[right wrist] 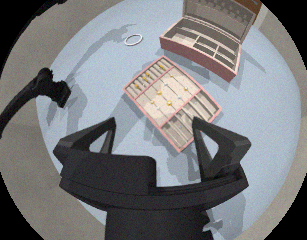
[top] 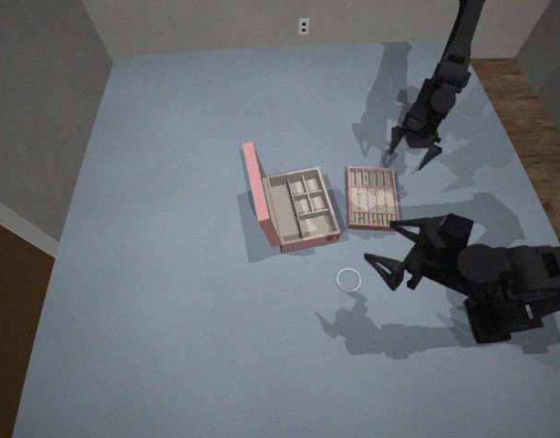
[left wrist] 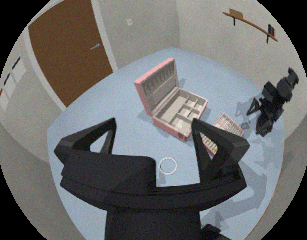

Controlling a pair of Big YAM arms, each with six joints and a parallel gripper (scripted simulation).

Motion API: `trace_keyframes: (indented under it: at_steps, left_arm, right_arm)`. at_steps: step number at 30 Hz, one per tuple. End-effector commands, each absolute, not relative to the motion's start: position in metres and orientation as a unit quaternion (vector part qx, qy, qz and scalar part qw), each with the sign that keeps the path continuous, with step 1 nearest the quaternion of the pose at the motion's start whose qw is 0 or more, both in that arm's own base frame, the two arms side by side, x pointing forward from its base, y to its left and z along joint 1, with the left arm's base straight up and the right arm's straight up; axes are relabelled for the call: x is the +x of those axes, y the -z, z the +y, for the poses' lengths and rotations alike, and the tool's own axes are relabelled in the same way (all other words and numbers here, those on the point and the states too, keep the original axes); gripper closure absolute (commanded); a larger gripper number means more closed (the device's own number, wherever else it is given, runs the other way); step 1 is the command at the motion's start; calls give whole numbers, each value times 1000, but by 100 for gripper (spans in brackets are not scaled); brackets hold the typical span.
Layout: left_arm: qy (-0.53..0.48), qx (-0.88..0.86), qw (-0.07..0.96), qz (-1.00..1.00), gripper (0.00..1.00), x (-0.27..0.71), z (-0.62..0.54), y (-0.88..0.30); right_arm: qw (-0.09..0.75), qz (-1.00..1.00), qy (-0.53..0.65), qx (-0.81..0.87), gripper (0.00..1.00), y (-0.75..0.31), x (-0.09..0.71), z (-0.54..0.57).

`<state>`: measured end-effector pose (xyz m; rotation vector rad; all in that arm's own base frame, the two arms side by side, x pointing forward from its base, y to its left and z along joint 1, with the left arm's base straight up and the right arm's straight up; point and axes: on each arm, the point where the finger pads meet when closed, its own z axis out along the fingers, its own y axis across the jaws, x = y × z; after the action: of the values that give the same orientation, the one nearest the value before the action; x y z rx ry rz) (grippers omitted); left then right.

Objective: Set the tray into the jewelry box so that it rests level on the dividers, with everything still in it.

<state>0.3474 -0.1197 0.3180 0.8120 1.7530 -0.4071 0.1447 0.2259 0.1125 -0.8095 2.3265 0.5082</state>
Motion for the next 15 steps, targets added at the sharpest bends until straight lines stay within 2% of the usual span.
trace_keyframes:
  at_steps: [1, 7, 10, 15]
  left_arm:
    - [218, 474, 506, 686, 0, 320, -188, -356]
    - [303, 561, 443, 630, 0, 266, -238, -361]
    - [314, 571, 437, 620, 0, 258, -243, -362]
    - [350, 602, 400, 596, 0, 229, -254, -340]
  right_arm:
    - [306, 874, -149, -345, 0, -90, 176, 211]
    - [311, 870, -119, -364, 0, -90, 206, 206]
    - [309, 867, -112, -373, 0, -91, 211, 206]
    - [255, 851, -60, -455, 0, -71, 220, 200]
